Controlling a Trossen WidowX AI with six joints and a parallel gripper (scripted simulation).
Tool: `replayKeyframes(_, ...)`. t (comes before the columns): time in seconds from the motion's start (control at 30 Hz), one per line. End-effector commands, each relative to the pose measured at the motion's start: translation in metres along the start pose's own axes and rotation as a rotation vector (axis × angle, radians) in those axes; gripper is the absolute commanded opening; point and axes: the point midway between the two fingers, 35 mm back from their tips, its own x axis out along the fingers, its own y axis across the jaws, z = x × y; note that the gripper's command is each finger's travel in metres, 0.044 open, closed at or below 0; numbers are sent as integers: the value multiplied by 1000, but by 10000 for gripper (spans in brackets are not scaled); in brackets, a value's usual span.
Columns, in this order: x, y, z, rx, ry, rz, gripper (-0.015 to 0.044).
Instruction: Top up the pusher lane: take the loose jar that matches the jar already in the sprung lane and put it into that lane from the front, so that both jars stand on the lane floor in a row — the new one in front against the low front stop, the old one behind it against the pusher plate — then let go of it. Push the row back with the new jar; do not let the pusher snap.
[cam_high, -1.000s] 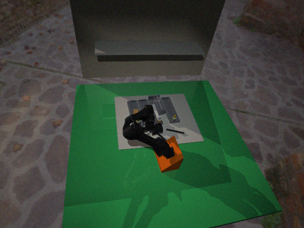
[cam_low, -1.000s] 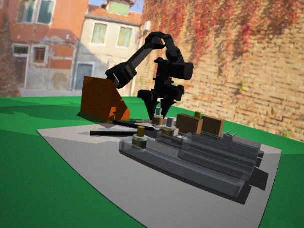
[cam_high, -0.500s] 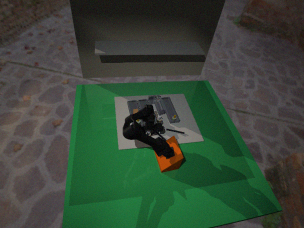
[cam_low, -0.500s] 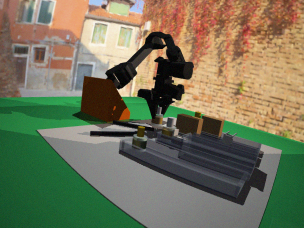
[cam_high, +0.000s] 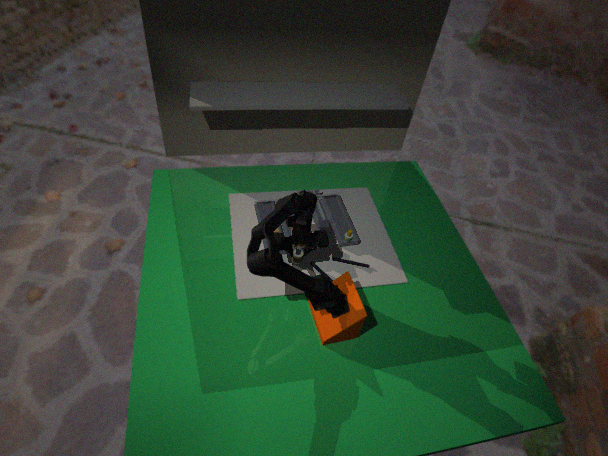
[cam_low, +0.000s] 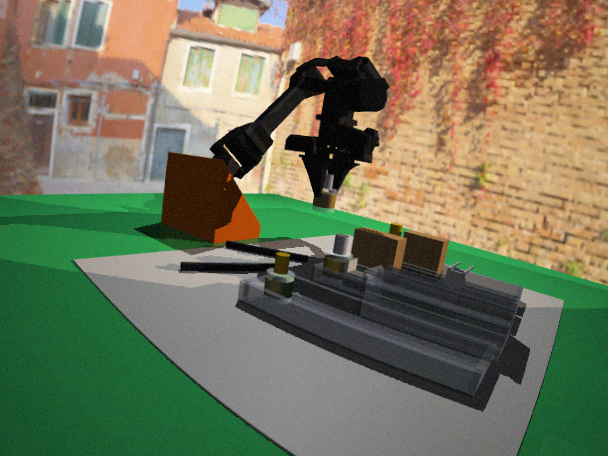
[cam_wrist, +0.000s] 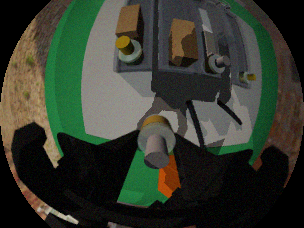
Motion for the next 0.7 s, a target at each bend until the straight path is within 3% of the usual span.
replayKeyframes(0.0,-19,0,-1,-4,-1,-2,0)
replayKeyframes(0.67,-9,-50,44,-38,-3,-1,0)
